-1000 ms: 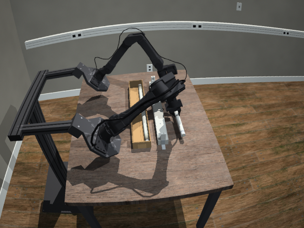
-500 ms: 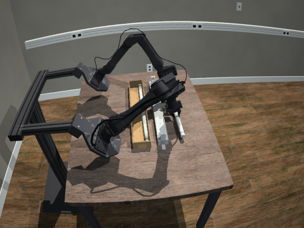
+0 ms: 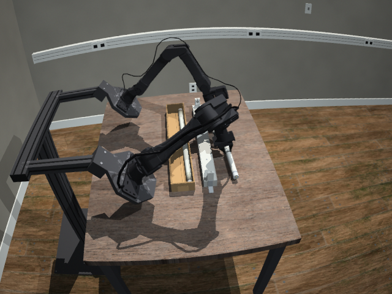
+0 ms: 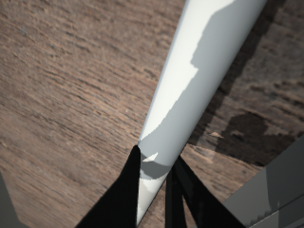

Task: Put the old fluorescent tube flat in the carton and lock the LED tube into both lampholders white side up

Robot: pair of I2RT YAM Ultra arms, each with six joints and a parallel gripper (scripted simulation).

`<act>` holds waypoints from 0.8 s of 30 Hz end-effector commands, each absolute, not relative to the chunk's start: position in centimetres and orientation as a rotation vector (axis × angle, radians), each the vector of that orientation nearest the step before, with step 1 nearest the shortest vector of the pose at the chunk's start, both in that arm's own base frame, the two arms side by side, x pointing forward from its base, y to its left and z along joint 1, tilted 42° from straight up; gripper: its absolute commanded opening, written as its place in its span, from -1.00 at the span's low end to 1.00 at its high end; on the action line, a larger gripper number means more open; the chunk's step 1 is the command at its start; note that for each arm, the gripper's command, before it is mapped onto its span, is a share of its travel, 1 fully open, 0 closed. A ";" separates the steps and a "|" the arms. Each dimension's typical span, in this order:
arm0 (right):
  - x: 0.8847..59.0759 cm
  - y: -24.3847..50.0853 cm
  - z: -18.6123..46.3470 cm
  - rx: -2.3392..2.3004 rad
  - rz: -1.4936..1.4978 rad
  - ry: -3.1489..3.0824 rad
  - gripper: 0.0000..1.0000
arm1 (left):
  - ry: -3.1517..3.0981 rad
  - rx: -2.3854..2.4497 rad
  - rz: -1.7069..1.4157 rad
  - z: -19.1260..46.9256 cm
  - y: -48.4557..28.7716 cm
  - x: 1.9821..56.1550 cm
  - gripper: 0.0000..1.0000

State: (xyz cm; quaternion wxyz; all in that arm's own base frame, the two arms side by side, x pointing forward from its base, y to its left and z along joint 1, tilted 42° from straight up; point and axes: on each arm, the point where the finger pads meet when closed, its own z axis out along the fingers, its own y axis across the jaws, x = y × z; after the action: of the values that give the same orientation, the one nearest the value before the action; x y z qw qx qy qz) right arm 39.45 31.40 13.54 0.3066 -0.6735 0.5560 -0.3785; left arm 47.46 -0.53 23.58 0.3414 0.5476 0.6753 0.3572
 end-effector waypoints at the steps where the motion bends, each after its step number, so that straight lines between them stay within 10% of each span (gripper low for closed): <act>1: 39.4 32.0 13.9 -1.753 -1.002 1.465 -0.78 | 1.728 1.402 0.955 25.2 -0.6 47.5 -0.78; 16: 40.1 32.3 15.9 -1.700 -0.985 1.456 -0.78 | 1.714 1.386 0.964 25.4 -0.5 47.8 -0.78; 17: 40.0 32.3 15.9 -1.705 -0.985 1.455 -0.78 | 1.716 1.386 0.964 25.4 -0.5 47.8 -0.02; 24: 39.9 32.5 15.8 -1.713 -0.969 1.450 -0.78 | 1.715 1.397 0.947 25.2 -0.7 47.7 -0.02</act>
State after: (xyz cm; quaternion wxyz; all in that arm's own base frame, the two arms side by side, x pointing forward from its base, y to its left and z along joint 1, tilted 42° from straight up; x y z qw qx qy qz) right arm 39.97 31.25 12.78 0.3042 -0.6728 0.5572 -0.3799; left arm 47.92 -0.42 22.96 0.3394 0.5471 0.6765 0.3576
